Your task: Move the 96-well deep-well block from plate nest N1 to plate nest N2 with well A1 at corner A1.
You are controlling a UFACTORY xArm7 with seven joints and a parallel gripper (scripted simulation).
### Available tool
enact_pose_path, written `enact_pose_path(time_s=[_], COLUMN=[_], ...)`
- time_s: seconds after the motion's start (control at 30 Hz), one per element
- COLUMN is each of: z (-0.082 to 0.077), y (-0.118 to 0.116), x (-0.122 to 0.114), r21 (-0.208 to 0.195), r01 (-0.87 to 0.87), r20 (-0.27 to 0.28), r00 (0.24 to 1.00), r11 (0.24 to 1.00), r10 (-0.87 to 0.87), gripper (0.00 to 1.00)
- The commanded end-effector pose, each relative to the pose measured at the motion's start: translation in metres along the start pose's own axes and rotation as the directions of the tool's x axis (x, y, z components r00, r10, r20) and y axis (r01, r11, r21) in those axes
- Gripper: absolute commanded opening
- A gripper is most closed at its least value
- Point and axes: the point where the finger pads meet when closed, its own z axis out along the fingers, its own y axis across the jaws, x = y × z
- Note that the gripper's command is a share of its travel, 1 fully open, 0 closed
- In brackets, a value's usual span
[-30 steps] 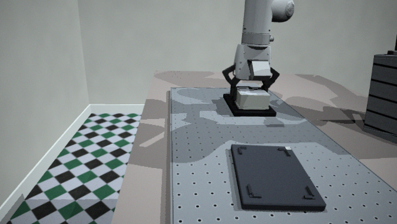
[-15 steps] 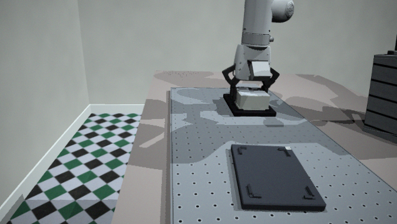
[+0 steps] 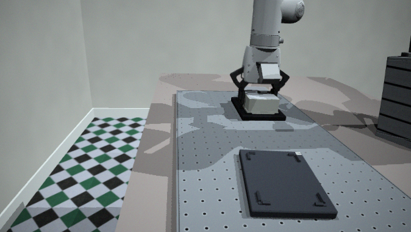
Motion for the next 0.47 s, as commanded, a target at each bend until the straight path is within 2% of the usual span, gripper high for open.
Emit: enact_pose_path(time_s=[0.0,0.2,0.43], z=[-0.001,-0.001,-0.019], y=[0.001,0.001,0.001], x=[0.000,0.000,0.000], r21=[-0.003,-0.003,-0.003], r01=[0.000,0.000,0.000], r20=[0.001,0.001,0.001], r00=[1.000,1.000,1.000], r11=[1.000,1.000,1.000], r10=[0.000,0.000,0.000], gripper=[1.00,1.00,1.00])
